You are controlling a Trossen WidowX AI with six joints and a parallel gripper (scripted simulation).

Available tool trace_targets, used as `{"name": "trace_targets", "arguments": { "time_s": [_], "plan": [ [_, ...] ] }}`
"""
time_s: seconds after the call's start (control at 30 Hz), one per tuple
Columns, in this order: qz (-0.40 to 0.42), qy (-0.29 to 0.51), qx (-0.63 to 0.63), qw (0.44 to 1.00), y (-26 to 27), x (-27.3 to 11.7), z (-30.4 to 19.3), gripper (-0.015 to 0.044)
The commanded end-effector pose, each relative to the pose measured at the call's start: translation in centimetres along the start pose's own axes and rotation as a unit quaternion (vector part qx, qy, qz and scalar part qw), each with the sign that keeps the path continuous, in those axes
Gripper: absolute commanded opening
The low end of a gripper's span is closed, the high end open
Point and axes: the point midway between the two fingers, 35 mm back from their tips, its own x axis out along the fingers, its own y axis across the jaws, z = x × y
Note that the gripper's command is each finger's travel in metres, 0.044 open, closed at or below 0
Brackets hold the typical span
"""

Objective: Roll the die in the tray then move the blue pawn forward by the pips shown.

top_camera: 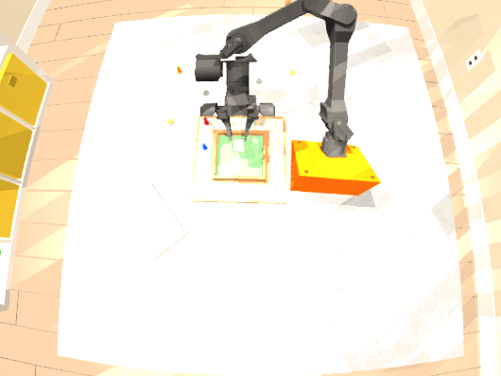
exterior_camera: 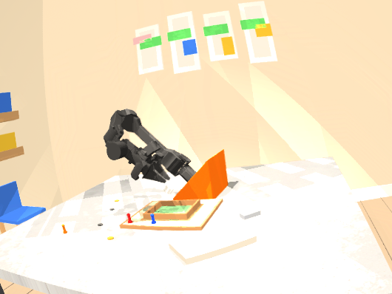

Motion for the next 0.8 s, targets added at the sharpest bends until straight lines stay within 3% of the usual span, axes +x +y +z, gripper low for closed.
{"name": "trace_targets", "arguments": {
  "time_s": [0.0,0.23,0.33,0.53,0.7,0.77],
  "plan": [
    [0.0,-0.001,0.0,1.0,-0.1,-0.6,0.7,0.0262],
    [0.0,-0.005,0.0,1.0,0.0,-2.6,3.0,0.044],
    [0.024,0.07,0.013,0.997,0.3,-1.0,2.4,0.044],
    [0.013,0.376,0.007,0.926,0.2,2.4,1.0,0.044],
    [0.001,0.407,0.0,0.914,0.0,2.5,1.0,0.044],
    [0.022,0.369,0.001,0.929,0.5,2.7,1.1,0.044]
  ]
}}
